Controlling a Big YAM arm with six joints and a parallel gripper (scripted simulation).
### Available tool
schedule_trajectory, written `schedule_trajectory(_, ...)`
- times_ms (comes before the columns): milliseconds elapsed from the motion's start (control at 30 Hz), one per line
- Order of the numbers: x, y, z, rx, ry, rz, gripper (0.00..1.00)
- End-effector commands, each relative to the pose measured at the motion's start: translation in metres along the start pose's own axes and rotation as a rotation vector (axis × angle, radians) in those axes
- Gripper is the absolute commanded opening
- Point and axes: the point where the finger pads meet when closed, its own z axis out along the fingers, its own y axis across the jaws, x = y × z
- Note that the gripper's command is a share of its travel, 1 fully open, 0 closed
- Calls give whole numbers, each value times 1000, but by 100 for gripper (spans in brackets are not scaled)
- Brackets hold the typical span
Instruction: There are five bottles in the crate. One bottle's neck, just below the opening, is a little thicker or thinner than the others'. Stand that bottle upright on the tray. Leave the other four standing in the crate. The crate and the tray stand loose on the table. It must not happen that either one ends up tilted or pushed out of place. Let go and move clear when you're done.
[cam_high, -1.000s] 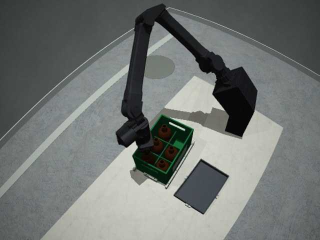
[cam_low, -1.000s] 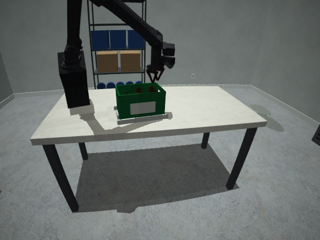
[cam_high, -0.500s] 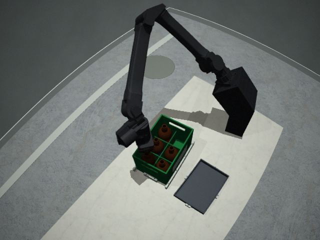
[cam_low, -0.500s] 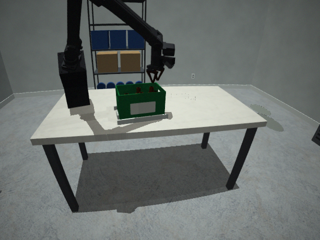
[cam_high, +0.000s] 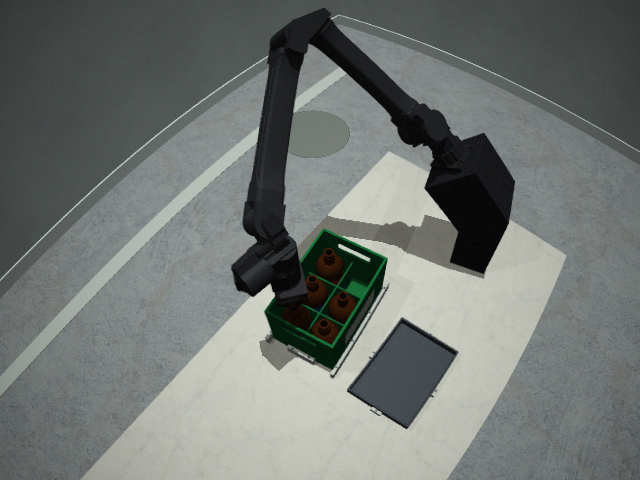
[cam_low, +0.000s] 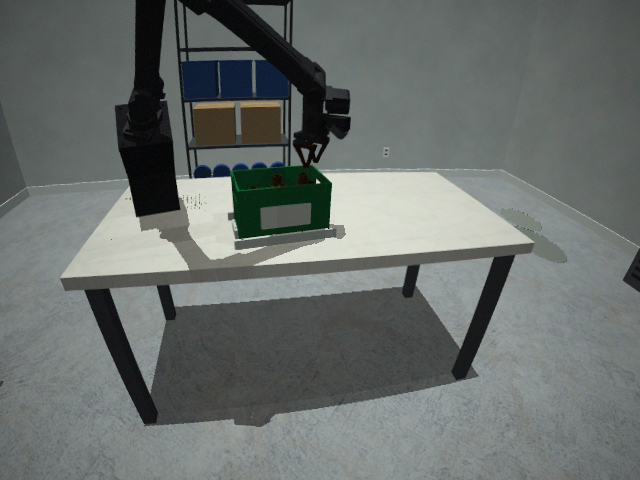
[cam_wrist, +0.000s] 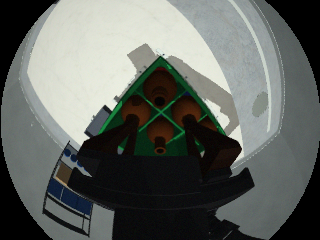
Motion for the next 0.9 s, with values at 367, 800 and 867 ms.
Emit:
schedule_trajectory(367, -3, 1, 23, -1, 3, -5, 61)
schedule_trajectory(800, -4, 0, 35, -1, 1, -2, 61)
schedule_trajectory(867, -6, 1, 30, -10, -11, -1, 61)
